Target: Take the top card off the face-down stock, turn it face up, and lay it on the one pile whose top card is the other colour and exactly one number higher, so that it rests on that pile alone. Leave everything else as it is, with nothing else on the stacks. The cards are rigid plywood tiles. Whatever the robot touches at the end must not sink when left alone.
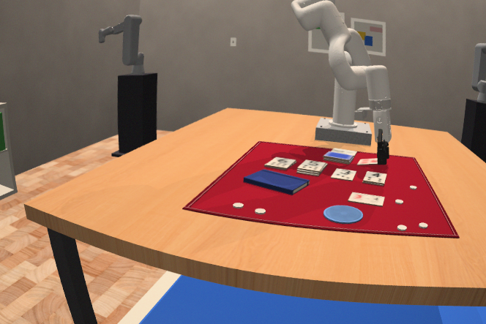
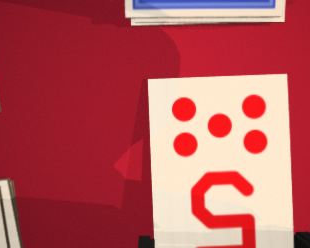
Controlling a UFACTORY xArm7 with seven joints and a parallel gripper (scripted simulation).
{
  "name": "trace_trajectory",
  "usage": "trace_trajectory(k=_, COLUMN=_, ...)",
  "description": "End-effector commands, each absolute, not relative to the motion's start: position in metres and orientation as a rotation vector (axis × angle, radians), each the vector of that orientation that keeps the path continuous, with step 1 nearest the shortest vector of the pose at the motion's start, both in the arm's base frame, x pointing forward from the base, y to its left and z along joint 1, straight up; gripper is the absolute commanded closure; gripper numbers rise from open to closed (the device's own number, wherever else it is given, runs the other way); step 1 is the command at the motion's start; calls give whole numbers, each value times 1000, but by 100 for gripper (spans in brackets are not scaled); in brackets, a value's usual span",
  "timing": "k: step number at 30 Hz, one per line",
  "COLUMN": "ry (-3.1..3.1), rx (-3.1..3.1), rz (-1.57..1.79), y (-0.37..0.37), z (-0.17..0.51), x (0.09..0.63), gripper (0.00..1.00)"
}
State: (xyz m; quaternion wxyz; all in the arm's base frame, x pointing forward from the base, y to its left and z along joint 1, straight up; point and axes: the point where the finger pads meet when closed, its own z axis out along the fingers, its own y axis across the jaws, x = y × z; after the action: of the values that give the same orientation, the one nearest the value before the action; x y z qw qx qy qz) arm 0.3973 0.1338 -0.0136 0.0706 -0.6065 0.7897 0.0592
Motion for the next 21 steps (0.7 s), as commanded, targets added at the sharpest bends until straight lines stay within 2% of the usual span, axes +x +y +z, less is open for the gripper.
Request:
trace_trajectory(k=1, ry=2406, rx=-1848, rz=129, y=136, z=-17, x=399, gripper=26)
trace_trajectory(k=21, ry=2485, rx=-1909, rz=10, y=139, z=-28, x=400, gripper=26)
